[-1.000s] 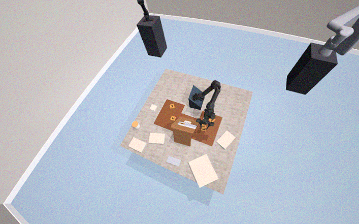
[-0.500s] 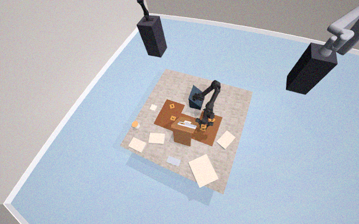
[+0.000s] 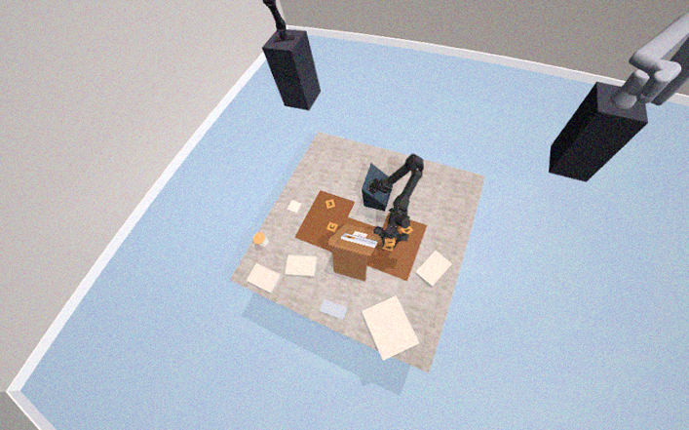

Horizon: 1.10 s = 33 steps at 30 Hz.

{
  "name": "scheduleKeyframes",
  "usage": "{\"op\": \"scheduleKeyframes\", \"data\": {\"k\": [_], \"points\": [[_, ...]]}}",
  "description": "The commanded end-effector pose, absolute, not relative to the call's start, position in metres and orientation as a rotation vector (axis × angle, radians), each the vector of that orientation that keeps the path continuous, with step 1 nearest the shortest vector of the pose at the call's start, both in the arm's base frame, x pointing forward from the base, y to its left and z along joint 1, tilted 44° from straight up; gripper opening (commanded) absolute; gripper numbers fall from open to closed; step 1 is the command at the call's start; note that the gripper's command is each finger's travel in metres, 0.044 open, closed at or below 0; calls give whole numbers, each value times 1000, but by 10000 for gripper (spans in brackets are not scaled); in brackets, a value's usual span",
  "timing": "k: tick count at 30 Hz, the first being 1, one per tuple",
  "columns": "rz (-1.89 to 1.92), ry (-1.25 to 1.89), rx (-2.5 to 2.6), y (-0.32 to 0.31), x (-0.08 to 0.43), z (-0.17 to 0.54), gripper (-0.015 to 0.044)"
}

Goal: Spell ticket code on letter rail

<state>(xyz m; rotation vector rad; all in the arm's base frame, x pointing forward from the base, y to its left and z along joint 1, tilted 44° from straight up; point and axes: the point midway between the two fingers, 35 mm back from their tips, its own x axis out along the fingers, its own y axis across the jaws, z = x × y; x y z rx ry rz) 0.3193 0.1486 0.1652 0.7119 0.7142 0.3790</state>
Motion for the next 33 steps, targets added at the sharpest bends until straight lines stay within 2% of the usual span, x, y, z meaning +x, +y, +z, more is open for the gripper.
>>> {"op": "scheduleKeyframes", "data": {"k": [1,33], "points": [[381,723,707,147,318,160,0],[380,724,707,136,320,149,0]]}}
